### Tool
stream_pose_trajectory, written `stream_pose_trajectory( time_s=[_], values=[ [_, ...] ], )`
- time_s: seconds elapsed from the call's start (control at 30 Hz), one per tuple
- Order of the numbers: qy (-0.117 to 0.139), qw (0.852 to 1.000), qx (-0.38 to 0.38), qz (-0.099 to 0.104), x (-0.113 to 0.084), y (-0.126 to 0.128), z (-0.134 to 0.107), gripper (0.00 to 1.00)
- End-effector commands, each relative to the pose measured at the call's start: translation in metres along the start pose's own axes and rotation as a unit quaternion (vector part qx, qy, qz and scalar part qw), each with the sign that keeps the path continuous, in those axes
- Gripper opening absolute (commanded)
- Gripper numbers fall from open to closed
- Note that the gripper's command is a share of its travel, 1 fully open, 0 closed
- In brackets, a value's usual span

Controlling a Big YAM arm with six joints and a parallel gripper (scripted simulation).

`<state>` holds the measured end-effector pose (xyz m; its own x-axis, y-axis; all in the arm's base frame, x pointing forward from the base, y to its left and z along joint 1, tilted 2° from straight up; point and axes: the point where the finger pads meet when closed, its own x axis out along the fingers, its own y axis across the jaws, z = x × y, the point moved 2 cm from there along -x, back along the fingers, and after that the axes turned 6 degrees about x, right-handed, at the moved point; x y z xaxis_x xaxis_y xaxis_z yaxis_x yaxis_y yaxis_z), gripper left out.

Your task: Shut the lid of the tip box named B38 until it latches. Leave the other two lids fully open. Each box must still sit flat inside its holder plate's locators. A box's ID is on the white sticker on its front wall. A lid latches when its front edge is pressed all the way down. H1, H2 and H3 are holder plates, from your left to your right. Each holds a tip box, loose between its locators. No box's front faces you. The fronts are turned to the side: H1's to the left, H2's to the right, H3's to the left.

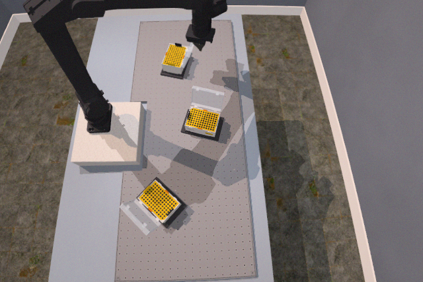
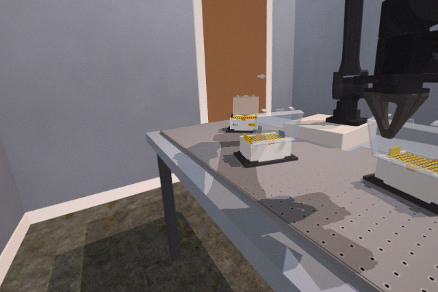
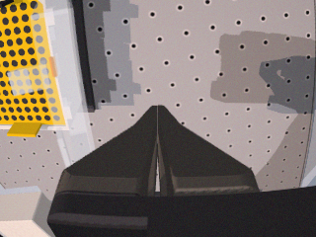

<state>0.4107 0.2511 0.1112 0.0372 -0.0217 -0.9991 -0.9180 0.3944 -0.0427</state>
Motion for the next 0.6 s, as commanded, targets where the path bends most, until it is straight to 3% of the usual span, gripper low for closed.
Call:
stream_pose_trajectory(
  time_s=[0.0, 0.57],
  values=[
    [-0.013, 1.0, 0.007, -0.01, -0.0117, -0.013, 0.0045, 0.0],
    [-0.018, 1.0, 0.007, -0.014, -0.0177, -0.0148, 0.0066, 0.0]
  ],
)
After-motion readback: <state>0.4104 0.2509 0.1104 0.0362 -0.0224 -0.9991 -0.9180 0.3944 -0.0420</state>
